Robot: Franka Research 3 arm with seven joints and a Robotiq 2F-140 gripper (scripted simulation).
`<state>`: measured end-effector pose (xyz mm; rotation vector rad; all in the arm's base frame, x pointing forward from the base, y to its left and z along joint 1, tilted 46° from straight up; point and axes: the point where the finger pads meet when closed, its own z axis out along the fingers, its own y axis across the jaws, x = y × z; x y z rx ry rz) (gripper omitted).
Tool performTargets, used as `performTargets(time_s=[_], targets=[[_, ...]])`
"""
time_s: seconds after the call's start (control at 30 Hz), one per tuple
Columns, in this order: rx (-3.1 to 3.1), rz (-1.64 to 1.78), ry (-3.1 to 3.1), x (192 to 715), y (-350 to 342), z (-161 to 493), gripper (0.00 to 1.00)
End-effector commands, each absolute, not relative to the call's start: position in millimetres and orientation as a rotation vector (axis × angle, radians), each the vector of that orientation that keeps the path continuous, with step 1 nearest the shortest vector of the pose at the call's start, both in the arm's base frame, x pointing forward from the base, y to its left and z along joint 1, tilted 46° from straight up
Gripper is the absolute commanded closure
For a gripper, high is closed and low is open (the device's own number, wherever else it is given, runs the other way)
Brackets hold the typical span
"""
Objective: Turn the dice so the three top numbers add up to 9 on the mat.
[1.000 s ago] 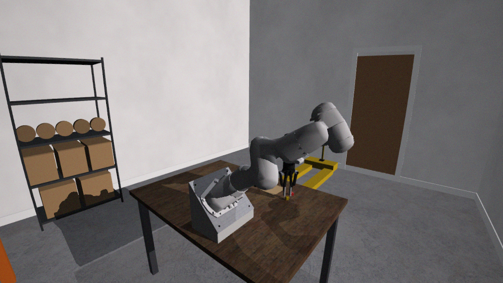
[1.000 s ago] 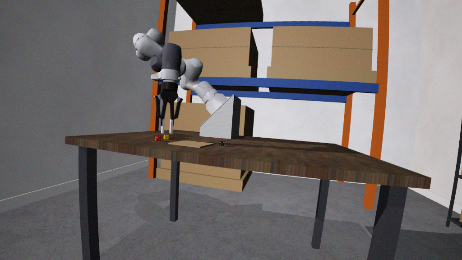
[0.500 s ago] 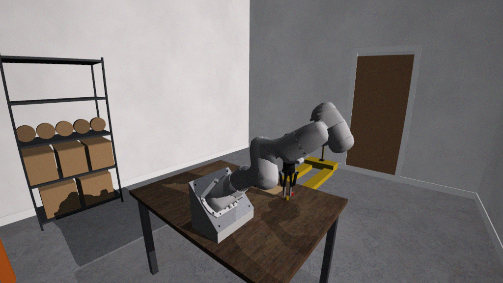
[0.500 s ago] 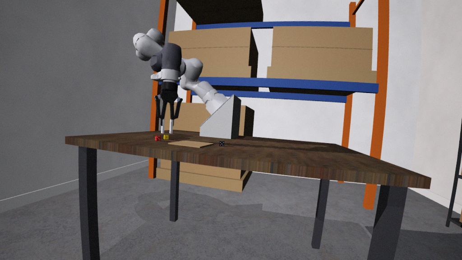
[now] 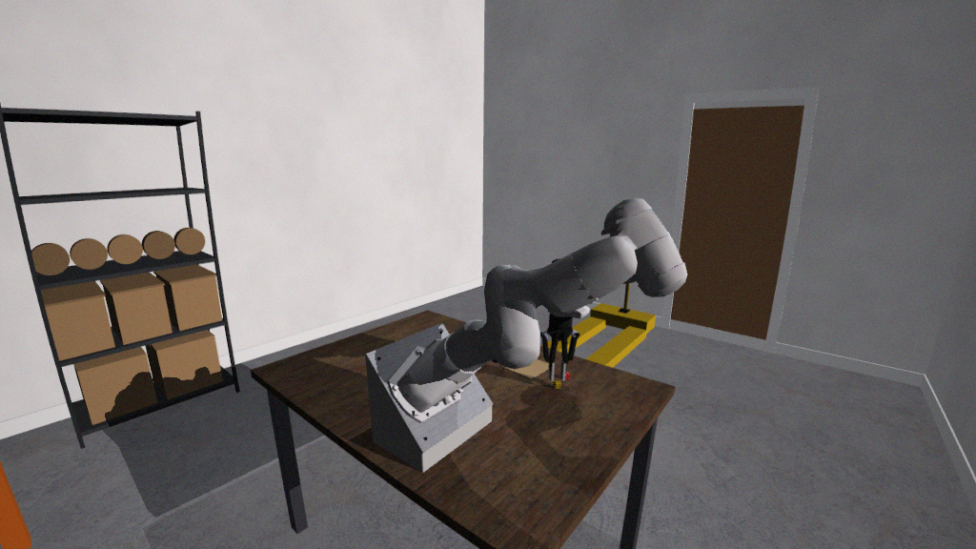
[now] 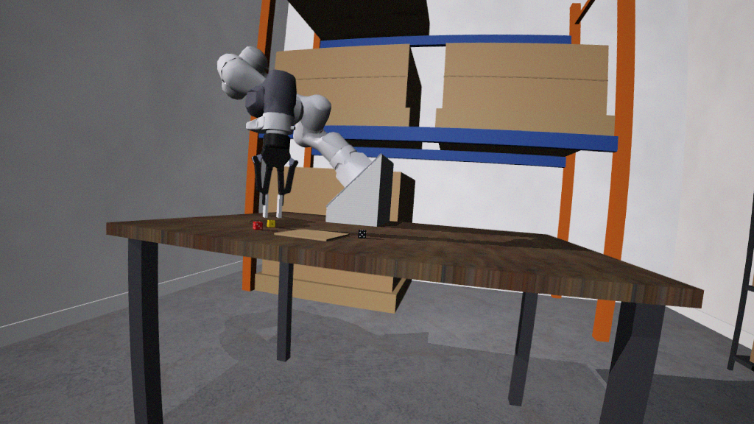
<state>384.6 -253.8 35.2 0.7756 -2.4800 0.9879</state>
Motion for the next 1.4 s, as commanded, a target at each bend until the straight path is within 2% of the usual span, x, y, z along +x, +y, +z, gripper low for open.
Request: performTargets(time_s=[0.0, 1.37], targets=[[0.774, 0.989, -2.484, 386, -254, 35, 0.79], [0.774, 0.989, -2.484, 383, -271, 18, 0.79]])
